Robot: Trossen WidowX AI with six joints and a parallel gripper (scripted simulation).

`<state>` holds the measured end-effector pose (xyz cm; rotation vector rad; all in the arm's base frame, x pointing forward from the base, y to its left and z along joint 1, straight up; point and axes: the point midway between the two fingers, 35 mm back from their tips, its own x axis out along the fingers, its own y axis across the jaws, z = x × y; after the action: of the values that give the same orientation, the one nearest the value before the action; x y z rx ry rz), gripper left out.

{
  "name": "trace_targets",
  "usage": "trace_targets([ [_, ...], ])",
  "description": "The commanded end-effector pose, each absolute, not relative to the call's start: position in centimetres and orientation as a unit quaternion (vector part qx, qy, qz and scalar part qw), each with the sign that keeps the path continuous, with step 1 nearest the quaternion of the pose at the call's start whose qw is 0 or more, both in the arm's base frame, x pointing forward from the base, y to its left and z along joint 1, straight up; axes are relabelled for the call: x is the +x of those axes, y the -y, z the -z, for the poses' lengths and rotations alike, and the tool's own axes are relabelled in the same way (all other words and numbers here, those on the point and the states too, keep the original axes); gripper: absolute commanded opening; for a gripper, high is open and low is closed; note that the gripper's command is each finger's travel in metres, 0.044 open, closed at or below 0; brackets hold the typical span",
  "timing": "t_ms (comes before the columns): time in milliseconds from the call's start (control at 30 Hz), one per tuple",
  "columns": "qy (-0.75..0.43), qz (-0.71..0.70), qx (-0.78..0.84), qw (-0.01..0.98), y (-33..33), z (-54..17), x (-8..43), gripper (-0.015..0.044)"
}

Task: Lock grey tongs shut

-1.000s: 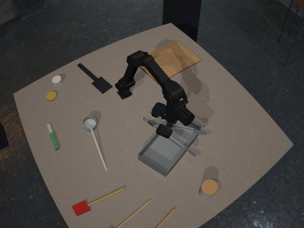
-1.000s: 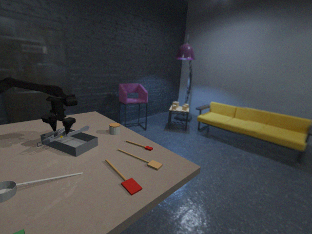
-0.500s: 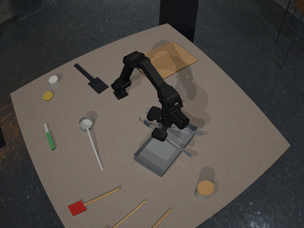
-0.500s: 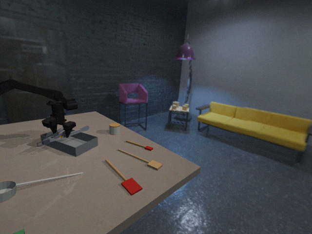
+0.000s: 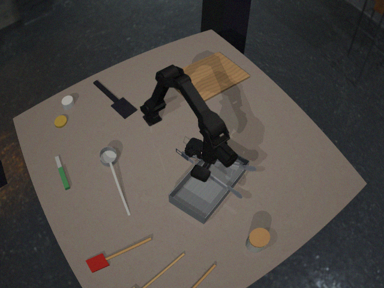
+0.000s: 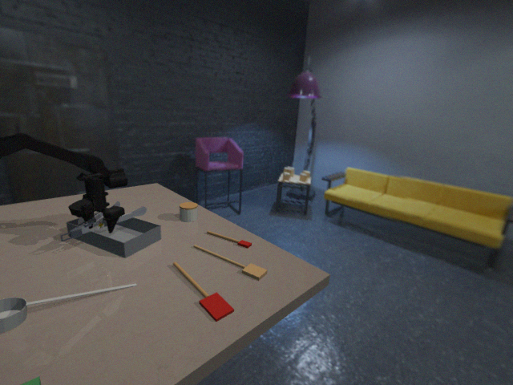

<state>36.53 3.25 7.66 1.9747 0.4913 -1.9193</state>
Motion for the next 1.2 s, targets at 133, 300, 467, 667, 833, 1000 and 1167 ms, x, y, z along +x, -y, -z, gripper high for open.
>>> trace_targets([
  [133, -0.173, 0.677, 0.695, 0.171, -3.24, -7.18, 36.42, 0.0414],
  [300, -0.173, 0.677, 0.695, 0.171, -3.24, -7.18, 36.42, 0.0341],
  [467, -0.173, 0.677, 0.695, 0.171, -3.24, -7.18, 36.42, 0.0308],
  [667, -0.173, 0.677, 0.695, 0.171, -3.24, -7.18, 36.42, 0.0268],
  [833, -0.173, 0.677, 0.695, 0.171, -3.24, -7.18, 36.42, 0.0235],
  [1000, -0.173, 0.677, 0.695, 0.171, -3.24, -7.18, 36.42, 0.0201],
  [1167, -0.173, 0.677, 0.695, 0.171, -3.24, -7.18, 36.42, 0.0168],
])
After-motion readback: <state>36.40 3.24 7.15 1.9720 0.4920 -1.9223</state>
